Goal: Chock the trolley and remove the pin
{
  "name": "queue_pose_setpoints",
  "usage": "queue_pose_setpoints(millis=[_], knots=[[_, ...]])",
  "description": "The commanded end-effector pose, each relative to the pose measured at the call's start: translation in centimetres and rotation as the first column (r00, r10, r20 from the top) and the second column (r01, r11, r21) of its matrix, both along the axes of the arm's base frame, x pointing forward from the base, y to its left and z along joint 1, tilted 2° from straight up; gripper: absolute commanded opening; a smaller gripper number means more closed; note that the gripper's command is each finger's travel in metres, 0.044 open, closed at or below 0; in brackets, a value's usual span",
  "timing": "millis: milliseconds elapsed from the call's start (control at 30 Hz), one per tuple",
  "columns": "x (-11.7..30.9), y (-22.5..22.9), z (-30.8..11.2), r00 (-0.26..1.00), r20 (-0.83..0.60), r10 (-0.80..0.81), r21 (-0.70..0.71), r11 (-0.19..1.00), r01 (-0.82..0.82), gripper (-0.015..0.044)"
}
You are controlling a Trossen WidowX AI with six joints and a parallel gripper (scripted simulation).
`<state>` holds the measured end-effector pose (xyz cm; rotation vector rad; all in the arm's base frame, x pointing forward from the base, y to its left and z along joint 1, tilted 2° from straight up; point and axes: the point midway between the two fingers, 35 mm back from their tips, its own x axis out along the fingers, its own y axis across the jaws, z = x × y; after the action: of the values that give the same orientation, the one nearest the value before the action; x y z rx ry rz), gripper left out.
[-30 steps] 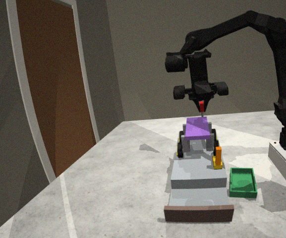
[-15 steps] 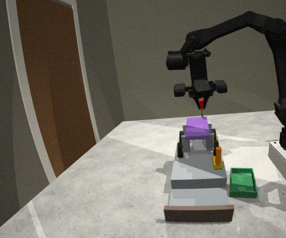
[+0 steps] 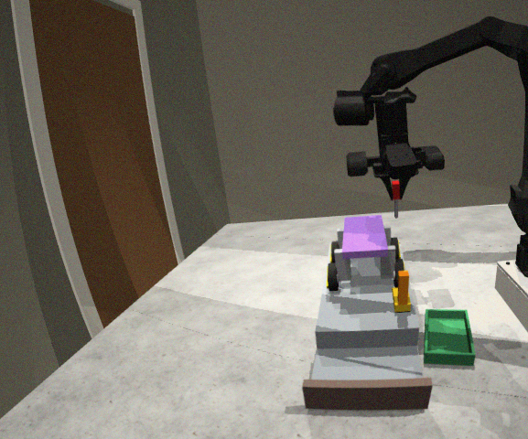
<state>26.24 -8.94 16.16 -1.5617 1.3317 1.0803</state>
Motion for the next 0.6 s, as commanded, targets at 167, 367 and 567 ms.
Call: queue_pose_setpoints(millis=[167, 367, 567], knots=[[-2.9, -0.4, -0.2, 1.000, 0.000, 0.004, 0.001, 1.000, -0.004, 0.0000], [-3.3, -0.2, -0.3, 1.000, -0.001, 0.004, 0.001, 1.000, -0.004, 0.0000], [-3.4, 1.8, -0.6, 1.000, -0.001, 0.004, 0.003, 1.000, -0.004, 0.0000]])
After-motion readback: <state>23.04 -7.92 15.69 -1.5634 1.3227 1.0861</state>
